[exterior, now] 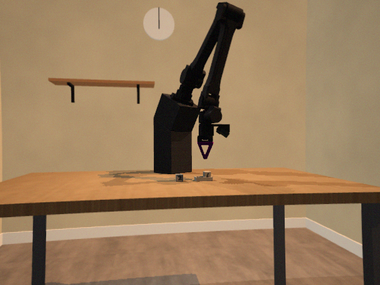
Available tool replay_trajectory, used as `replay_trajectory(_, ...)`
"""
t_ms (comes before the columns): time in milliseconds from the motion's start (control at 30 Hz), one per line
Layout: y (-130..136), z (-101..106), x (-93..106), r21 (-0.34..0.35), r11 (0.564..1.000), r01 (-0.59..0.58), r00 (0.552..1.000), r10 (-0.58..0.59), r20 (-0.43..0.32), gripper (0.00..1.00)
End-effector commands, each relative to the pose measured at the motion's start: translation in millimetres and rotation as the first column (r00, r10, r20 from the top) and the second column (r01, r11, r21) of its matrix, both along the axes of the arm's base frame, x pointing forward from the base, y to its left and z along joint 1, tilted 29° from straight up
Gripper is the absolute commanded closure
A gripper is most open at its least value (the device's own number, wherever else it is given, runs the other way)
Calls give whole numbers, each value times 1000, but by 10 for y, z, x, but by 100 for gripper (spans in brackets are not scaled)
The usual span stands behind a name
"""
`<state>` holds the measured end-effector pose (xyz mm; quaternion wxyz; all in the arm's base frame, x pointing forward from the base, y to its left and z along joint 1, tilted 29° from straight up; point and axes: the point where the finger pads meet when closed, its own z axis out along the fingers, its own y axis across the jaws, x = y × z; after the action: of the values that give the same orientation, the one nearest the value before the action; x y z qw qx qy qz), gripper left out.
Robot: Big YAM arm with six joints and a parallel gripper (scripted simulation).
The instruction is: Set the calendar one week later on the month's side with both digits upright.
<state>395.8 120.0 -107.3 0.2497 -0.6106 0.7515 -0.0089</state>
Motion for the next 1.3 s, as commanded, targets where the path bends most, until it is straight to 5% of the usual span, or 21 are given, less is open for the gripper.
replay_trajectory(0,78,105,-38,-50,989,-139,988,142,63,0)
replay_trajectory(400,84,115,-44,-102,969,-226,968,236,88,0)
replay_trajectory(433,84,115,-44,-102,969,-226,968,236,88,55)
replay_trajectory(1267,84,115,-44,-99,970,-222,969,231,87,55)
